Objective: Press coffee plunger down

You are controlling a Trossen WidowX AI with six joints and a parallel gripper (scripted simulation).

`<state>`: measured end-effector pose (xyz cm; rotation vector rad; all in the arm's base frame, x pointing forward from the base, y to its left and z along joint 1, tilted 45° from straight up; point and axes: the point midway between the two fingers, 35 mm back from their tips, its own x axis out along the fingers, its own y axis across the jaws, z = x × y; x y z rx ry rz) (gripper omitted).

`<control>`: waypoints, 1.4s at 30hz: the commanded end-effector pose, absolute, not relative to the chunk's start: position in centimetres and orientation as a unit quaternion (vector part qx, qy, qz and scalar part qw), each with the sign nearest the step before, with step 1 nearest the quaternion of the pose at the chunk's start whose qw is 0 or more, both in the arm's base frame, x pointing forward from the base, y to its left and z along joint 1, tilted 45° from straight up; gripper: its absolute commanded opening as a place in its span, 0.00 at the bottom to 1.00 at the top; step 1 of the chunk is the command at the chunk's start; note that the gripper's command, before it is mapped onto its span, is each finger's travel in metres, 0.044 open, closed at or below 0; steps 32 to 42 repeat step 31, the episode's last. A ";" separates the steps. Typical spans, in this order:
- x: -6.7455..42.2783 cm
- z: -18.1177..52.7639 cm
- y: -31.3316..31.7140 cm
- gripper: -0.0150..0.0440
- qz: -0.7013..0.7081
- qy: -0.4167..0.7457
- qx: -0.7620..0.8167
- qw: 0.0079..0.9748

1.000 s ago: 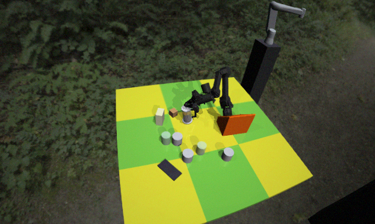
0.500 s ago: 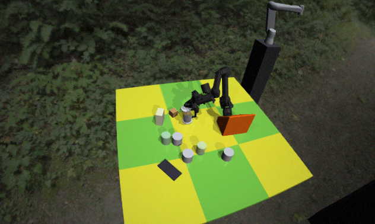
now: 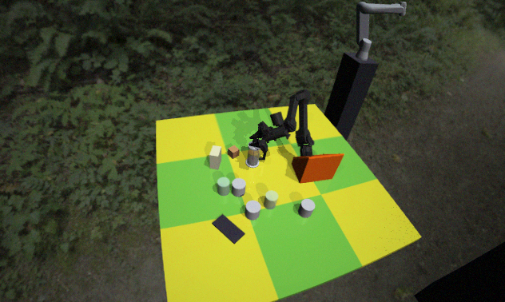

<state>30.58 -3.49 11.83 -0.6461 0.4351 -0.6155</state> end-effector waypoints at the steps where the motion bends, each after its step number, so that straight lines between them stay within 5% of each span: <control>1: 30.6 11.8 -3.4 0.87 -0.291 0.208 -0.309 0.881; 4: 30.6 11.8 -3.4 1.00 -0.291 0.208 -0.309 0.881; 42: 28.5 17.7 2.1 1.00 -0.294 0.216 -0.313 0.877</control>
